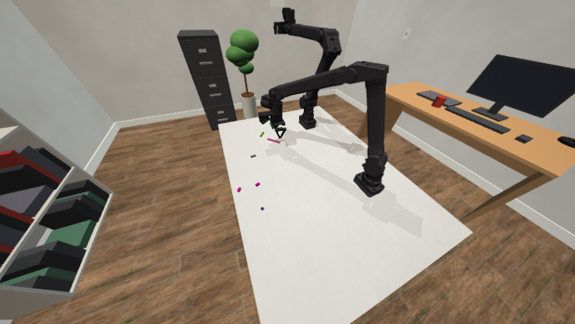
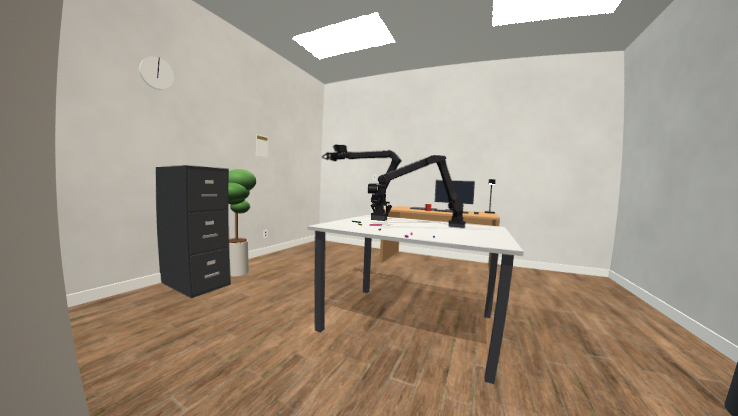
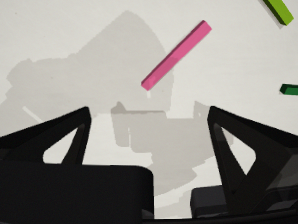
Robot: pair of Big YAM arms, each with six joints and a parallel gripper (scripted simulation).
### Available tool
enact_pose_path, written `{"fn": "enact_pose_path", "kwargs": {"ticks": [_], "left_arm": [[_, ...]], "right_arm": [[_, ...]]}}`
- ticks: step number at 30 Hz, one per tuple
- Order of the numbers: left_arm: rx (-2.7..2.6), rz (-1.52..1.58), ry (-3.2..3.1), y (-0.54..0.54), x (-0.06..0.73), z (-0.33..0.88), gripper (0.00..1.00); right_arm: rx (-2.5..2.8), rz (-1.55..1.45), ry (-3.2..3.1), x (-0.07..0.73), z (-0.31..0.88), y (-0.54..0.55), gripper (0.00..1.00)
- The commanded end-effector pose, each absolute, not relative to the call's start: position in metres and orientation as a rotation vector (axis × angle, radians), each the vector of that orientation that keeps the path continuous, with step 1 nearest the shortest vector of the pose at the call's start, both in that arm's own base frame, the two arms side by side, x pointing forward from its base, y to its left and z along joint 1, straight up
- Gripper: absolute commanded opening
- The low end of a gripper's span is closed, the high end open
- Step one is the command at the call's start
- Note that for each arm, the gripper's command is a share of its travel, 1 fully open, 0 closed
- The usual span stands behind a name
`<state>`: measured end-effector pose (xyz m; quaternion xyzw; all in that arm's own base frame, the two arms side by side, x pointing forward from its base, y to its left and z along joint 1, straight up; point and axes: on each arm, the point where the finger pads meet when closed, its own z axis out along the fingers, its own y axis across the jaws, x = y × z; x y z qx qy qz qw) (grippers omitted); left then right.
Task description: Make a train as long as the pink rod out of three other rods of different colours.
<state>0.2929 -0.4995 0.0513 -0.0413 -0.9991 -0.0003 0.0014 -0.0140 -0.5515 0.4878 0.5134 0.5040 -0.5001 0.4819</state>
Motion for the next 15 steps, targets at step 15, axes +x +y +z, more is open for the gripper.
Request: {"fn": "enact_pose_path", "kwargs": {"ticks": [15], "left_arm": [[0.018,0.072,-3.171,-0.498,0.332,0.072,1.0]], "right_arm": [[1.232,-1.232,1.194,-0.017,0.501,-0.545,1.0]]}}
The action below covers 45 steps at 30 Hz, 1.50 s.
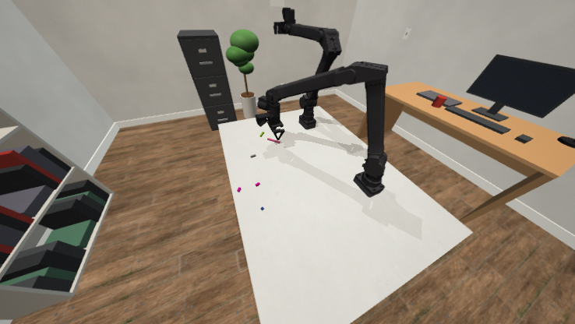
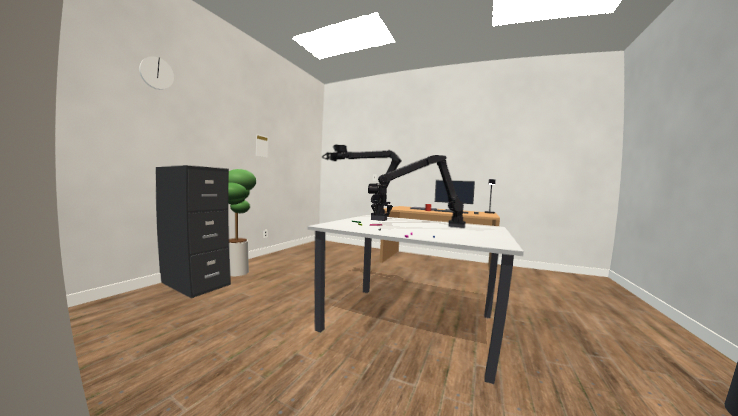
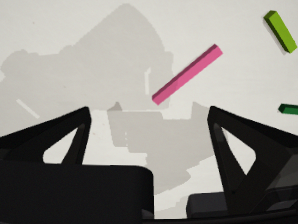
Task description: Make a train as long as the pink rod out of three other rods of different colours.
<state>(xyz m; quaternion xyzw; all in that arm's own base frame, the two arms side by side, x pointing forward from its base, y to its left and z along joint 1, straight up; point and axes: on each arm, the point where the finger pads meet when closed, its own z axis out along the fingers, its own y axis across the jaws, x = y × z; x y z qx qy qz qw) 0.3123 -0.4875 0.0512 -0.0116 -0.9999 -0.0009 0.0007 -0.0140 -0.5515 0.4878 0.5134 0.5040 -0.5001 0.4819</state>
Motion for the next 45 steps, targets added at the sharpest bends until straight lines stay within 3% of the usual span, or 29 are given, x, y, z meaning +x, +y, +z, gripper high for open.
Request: {"fn": "enact_pose_path", "kwargs": {"ticks": [1,45], "left_arm": [[0.018,0.071,-3.171,-0.4975,0.3322,0.0719,1.0],[-0.001,0.072,-3.171,-0.5016,0.326,0.0719,1.0]], "right_arm": [[1.232,-1.232,1.194,-0.0174,0.5005,-0.5446,1.0],[1.232,-1.232,1.194,-0.0174,0.5005,-0.5446,1.0]]}}
